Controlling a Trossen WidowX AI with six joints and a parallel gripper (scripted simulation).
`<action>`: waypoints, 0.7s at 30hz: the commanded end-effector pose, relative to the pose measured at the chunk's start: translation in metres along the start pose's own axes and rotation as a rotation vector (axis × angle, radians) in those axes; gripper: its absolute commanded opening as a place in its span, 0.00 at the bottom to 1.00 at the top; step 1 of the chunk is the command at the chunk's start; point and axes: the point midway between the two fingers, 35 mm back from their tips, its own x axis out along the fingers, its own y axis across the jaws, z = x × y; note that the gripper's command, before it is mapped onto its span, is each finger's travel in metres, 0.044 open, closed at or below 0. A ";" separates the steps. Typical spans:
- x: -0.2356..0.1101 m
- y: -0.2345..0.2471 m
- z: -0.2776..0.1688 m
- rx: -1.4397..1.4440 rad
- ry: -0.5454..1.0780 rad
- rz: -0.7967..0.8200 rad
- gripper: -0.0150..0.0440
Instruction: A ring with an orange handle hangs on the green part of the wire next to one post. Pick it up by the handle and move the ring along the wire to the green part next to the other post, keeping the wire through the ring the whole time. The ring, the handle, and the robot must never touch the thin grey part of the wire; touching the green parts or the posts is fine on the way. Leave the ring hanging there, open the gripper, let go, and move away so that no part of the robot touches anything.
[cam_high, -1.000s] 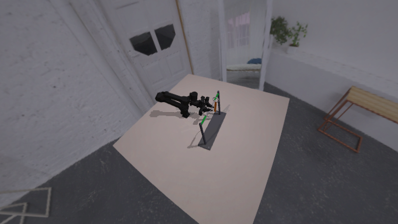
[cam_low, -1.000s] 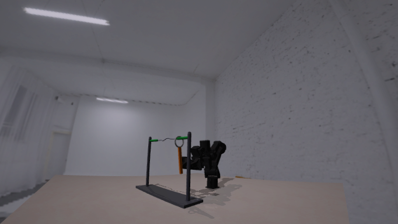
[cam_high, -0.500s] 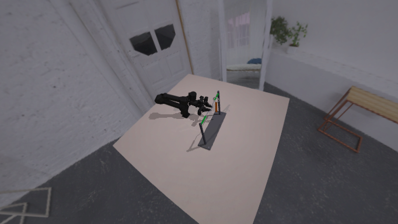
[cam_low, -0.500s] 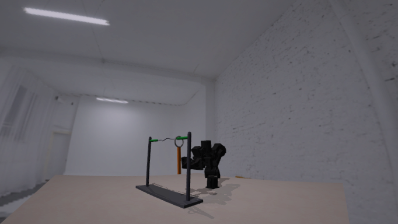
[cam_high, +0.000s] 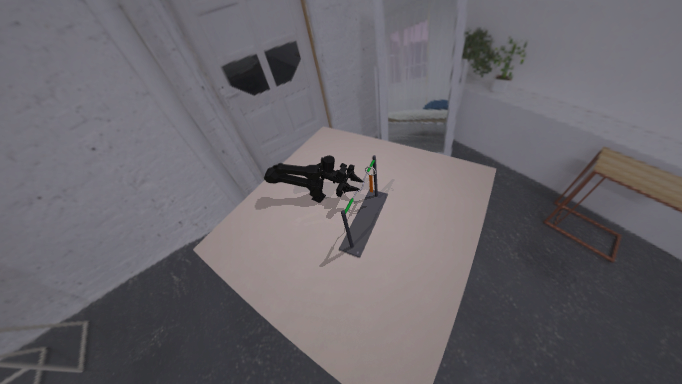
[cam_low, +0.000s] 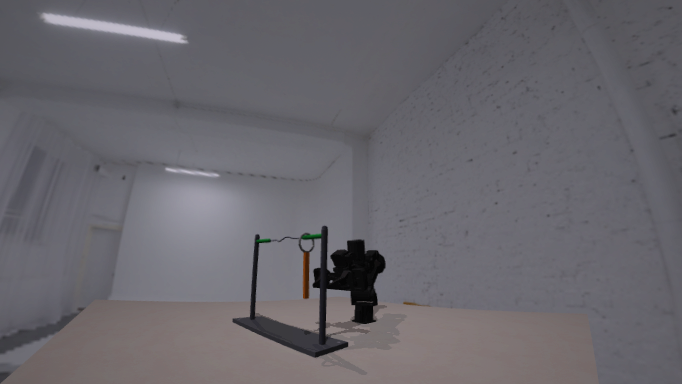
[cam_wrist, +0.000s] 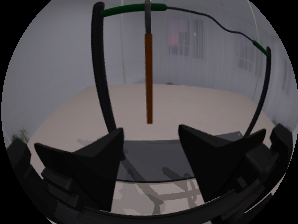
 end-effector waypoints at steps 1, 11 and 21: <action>-0.018 0.001 0.002 0.007 -0.008 0.003 0.84; -0.037 -0.003 -0.001 0.006 -0.008 0.003 1.00; -0.037 -0.003 -0.001 0.006 -0.008 0.003 1.00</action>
